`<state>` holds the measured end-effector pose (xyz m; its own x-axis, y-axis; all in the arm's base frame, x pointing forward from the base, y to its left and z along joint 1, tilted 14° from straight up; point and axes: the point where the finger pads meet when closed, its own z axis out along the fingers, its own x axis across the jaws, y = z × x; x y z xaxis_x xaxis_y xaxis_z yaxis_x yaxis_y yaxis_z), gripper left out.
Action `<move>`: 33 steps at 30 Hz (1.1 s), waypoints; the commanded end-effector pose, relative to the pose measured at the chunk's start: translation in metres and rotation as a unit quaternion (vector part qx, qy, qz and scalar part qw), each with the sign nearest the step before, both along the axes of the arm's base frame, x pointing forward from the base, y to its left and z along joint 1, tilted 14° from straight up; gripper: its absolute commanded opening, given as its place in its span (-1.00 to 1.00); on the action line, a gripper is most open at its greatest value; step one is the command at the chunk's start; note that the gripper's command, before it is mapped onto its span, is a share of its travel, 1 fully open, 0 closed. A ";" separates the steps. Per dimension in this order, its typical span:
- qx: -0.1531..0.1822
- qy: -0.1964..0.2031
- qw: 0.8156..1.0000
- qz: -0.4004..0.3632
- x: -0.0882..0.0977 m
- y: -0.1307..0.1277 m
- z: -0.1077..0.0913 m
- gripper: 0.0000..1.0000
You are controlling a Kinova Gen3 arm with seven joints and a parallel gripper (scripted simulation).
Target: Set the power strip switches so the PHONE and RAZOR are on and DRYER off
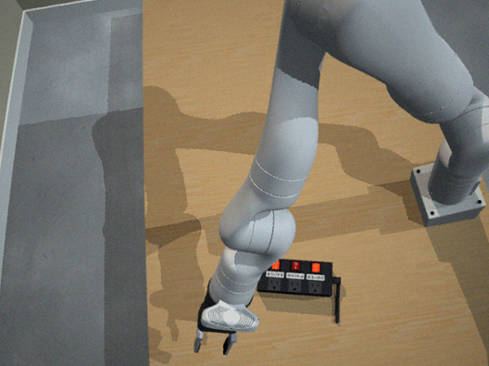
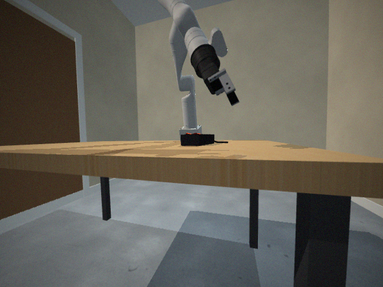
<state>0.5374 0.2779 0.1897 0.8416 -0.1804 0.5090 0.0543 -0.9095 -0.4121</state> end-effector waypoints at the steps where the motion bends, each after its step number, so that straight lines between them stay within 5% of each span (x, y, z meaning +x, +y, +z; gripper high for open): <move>1: -0.009 0.011 1.000 -0.016 -0.020 -0.010 -0.005 1.00; 8: -0.059 0.103 0.986 -0.116 -0.093 -0.084 -0.058 1.00; 15: -0.097 0.160 0.966 -0.176 -0.149 -0.133 -0.085 1.00; 24: -0.114 0.184 0.955 -0.203 -0.176 -0.155 -0.094 1.00; 33: -0.117 0.188 0.953 -0.207 -0.181 -0.158 -0.095 1.00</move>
